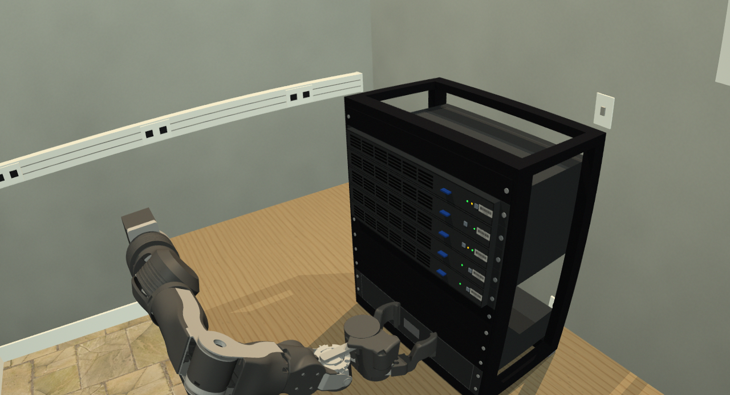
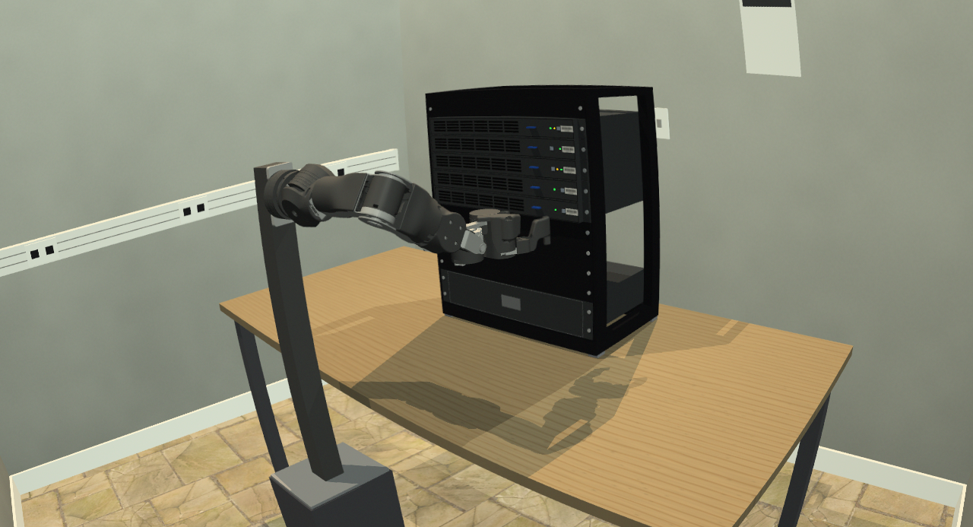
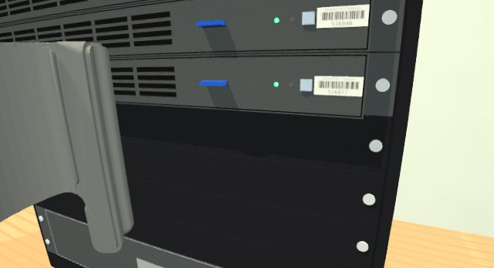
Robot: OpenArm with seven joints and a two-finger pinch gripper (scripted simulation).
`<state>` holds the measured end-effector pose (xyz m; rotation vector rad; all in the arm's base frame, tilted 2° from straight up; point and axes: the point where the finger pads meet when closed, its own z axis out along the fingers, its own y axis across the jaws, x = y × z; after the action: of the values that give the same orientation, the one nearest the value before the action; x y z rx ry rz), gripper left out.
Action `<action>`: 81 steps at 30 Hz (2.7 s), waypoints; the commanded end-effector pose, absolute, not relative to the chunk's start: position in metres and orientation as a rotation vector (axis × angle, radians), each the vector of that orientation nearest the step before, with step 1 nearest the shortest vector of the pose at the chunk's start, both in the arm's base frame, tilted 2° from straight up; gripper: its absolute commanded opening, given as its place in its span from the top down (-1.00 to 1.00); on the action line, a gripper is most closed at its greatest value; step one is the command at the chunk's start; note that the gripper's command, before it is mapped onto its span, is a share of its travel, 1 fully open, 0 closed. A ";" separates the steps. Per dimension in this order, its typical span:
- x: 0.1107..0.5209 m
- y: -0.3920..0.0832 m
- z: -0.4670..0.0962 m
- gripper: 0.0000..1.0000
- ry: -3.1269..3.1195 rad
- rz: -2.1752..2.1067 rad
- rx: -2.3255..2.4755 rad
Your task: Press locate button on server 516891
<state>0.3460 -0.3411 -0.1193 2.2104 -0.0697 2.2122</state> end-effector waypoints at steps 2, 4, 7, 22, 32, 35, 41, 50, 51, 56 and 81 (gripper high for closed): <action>0.346 -0.342 -0.117 -0.20 -0.072 2.223 2.209; 0.346 -0.342 -0.117 -0.20 -0.072 2.223 2.209; 0.346 -0.342 -0.117 -0.20 -0.072 2.224 2.209; 0.348 -0.342 -0.116 -0.20 -0.068 2.228 2.208; 0.349 -0.342 -0.116 -0.20 -0.067 2.230 2.208; 0.349 -0.342 -0.116 -0.20 -0.067 2.230 2.208; 0.351 -0.342 -0.116 -0.20 -0.067 2.230 2.208; 0.364 -0.342 -0.116 -0.20 -0.067 2.230 2.208; 0.364 -0.342 -0.116 -0.20 -0.067 2.230 2.208; 0.372 -0.342 -0.116 -0.20 -0.067 2.230 2.208; 0.408 -0.344 -0.115 -0.20 -0.067 2.230 2.208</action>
<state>0.4073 -0.3452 -0.1154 2.2013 -0.0774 2.2290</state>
